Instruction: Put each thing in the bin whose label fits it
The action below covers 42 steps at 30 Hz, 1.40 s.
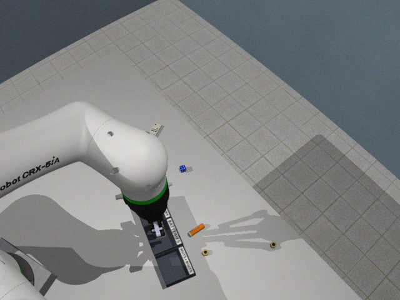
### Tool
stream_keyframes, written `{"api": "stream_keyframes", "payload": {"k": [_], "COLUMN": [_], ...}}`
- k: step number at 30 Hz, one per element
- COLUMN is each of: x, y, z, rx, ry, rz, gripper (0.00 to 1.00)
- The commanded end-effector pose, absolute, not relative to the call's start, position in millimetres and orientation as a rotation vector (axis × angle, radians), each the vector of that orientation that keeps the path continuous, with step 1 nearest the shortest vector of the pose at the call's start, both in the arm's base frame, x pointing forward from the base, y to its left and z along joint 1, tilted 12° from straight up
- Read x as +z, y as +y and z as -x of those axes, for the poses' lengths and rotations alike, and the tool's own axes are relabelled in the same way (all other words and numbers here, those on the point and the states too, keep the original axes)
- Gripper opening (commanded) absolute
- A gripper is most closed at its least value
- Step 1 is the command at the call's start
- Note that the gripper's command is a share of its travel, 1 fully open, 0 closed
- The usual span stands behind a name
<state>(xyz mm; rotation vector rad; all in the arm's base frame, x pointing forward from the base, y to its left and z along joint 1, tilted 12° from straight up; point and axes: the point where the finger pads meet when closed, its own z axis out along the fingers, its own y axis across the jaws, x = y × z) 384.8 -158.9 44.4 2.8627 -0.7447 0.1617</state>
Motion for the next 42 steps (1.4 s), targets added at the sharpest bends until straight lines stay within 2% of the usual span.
{"api": "stream_keyframes", "payload": {"k": [1, 12, 25, 42], "x": [57.3, 62.6, 52.1, 18.2], "y": [-156.2, -136.2, -77.7, -84.6], "z": [-384.1, -390.9, -414.6, -416.7], "rx": [0.162, 0.162, 0.162, 0.162], "ry": [-0.745, -0.745, -0.745, -0.745], "rz": [-2.863, -2.863, -2.863, -2.863], "gripper": [0.15, 0.15, 0.15, 0.15]}}
